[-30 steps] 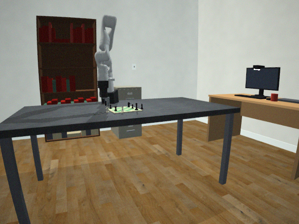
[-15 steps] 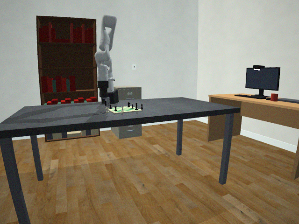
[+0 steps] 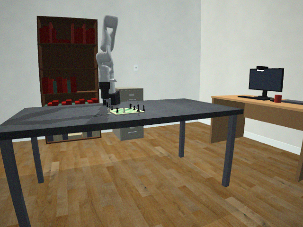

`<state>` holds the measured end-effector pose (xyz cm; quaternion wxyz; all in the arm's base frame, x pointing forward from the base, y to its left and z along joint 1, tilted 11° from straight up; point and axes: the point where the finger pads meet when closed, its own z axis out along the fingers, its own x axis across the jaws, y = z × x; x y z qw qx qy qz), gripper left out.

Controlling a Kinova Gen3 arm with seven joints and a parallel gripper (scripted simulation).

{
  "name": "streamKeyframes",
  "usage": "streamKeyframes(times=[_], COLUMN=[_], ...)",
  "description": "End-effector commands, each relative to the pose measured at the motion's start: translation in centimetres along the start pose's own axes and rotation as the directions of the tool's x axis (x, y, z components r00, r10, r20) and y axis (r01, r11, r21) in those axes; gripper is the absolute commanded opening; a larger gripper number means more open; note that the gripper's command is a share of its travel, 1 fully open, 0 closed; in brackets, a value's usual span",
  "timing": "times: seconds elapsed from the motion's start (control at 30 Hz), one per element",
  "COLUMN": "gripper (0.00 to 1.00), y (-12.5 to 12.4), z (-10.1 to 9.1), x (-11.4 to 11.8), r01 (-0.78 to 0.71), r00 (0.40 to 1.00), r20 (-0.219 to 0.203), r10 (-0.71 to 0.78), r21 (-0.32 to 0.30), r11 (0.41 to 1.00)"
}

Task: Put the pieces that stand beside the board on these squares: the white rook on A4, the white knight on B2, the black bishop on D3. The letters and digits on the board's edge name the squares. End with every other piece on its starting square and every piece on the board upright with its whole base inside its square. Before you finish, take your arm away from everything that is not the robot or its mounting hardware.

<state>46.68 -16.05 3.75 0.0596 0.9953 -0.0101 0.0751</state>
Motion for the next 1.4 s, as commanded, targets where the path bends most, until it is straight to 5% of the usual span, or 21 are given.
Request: streamKeyframes(times=[0.0,0.73,1.37], gripper=[0.73,0.73,0.73], y=[0.0,0.0,0.0], z=[-0.1,0.3,3.3], x=[0.1,0.1,0.1], r01=[0.000,0.000,0.000], r00=[1.000,1.000,1.000], r20=[-0.002,-0.002,-0.002], r10=[0.000,0.000,0.000], r21=[0.000,0.000,0.000], r11=[1.000,1.000,1.000])
